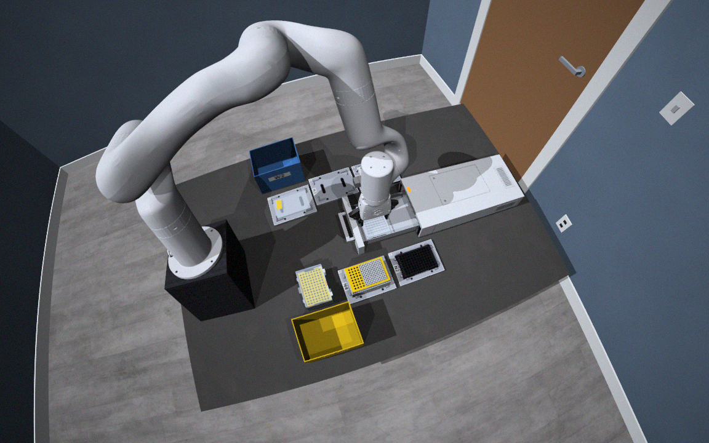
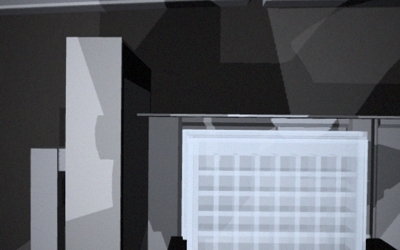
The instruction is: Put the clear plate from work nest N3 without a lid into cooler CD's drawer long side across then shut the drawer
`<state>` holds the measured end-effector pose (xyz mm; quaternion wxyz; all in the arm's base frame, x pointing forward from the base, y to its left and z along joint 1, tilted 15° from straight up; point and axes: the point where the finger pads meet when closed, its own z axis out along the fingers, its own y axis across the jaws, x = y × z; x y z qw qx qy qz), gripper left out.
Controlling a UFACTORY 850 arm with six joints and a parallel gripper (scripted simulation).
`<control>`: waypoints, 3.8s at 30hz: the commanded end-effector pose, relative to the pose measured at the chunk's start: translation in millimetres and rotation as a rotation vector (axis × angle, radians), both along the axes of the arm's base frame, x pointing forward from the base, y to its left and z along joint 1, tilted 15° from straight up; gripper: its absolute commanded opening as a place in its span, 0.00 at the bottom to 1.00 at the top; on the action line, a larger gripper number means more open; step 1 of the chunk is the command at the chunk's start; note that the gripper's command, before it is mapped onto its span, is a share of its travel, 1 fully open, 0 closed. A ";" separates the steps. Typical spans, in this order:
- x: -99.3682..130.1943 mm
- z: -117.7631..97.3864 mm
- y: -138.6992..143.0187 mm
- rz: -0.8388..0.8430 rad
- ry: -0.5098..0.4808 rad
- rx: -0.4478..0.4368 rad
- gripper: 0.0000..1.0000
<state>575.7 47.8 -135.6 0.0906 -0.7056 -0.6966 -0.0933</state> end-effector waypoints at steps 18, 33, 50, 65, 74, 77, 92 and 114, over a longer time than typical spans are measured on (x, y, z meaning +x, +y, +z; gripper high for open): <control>1.1 0.7 -0.2 0.000 -0.002 0.000 0.00; 1.1 0.7 -0.2 0.000 -0.002 0.000 0.00; 1.0 -3.1 0.9 0.000 -0.002 0.000 0.00; 1.1 -12.2 3.3 0.000 -0.002 0.000 0.00; 1.1 -13.8 3.7 0.000 -0.002 0.000 0.00; 1.1 -13.7 3.7 0.000 -0.002 0.000 0.00; 1.1 -13.8 3.7 0.000 -0.002 0.000 0.00; 1.1 -13.7 3.7 0.000 -0.002 0.000 0.00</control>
